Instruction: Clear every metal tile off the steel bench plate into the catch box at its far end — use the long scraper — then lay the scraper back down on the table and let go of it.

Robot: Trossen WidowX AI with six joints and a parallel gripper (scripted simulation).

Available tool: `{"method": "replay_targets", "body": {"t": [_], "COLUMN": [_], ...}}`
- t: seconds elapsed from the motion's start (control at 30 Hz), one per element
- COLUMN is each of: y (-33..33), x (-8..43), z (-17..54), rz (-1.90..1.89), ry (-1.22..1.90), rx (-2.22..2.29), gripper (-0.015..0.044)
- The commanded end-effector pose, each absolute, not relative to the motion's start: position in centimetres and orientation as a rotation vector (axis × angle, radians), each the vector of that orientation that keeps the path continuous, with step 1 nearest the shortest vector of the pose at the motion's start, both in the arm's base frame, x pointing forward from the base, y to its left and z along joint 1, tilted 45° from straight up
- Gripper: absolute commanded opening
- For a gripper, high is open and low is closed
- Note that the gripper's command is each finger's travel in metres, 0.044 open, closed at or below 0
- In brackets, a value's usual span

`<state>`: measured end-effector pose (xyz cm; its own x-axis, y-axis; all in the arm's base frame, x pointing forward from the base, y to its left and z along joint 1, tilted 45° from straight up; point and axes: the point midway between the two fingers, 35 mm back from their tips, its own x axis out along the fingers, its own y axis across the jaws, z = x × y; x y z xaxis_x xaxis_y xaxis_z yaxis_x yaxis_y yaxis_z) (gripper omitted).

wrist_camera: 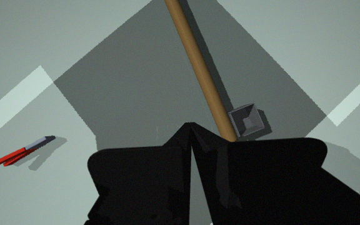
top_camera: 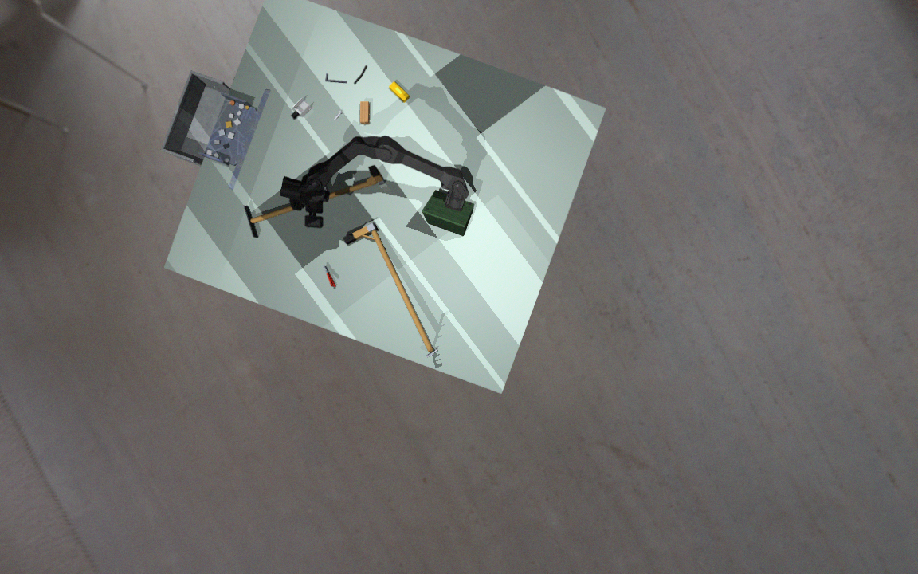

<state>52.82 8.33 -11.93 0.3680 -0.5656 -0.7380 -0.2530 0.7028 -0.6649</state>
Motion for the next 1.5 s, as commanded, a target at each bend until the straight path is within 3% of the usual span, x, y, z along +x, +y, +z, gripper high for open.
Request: {"method": "replay_targets", "body": {"t": [0.0,1.47], "y": [7.6,1.3], "x": [52.7,52.3], "z": [-12.8,-17.5], "rz": [-0.228,-0.233], "ry": [1.215,1.214], "rx": [-0.815,-0.823], "gripper": [0.0,0.0]}}
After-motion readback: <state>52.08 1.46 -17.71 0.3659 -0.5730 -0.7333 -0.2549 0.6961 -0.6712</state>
